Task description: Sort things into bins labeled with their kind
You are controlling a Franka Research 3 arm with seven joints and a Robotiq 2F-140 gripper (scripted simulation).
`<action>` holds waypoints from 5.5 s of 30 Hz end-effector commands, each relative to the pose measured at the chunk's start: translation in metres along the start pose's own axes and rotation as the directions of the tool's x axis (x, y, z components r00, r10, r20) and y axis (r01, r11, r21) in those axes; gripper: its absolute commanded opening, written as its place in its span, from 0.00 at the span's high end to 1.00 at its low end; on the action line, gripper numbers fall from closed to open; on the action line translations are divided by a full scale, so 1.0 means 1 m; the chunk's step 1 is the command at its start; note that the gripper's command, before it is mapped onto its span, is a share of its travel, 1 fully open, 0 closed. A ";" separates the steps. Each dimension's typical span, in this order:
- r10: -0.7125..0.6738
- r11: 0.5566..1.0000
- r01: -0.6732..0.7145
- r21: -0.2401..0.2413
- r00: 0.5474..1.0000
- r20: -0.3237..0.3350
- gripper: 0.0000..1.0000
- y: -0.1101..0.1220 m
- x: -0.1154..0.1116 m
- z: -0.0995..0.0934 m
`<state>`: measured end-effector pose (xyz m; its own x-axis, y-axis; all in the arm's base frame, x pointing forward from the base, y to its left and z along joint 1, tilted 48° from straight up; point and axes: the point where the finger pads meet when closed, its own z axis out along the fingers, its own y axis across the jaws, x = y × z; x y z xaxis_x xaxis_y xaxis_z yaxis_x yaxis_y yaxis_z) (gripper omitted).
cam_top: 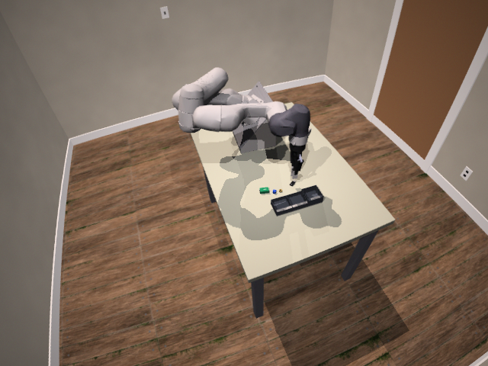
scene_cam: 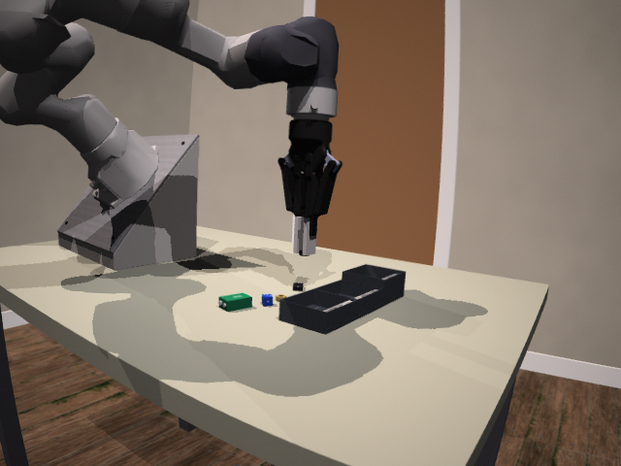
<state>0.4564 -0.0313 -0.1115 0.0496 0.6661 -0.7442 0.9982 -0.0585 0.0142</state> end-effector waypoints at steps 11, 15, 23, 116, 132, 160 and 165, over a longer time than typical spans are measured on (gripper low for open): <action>-0.061 0.998 0.061 0.003 0.998 -0.006 0.93 0.050 -0.046 -0.001; -0.061 0.998 0.061 0.003 0.998 -0.006 0.93 0.057 -0.052 -0.001; -0.070 0.998 0.070 0.003 0.998 -0.007 0.93 0.065 -0.060 -0.001; -0.070 0.998 0.070 0.003 0.998 -0.007 0.81 0.116 -0.107 0.051; -0.070 0.998 0.070 0.003 0.998 -0.007 0.81 0.116 -0.107 0.051; -0.070 0.998 0.070 0.003 0.998 -0.007 0.81 0.116 -0.107 0.016; -0.070 0.998 0.070 0.003 0.998 -0.007 0.81 0.116 -0.107 -0.001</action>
<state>0.5690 -0.1156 -0.0348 -0.0077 0.6758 -0.7370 0.9995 -0.0185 -0.0275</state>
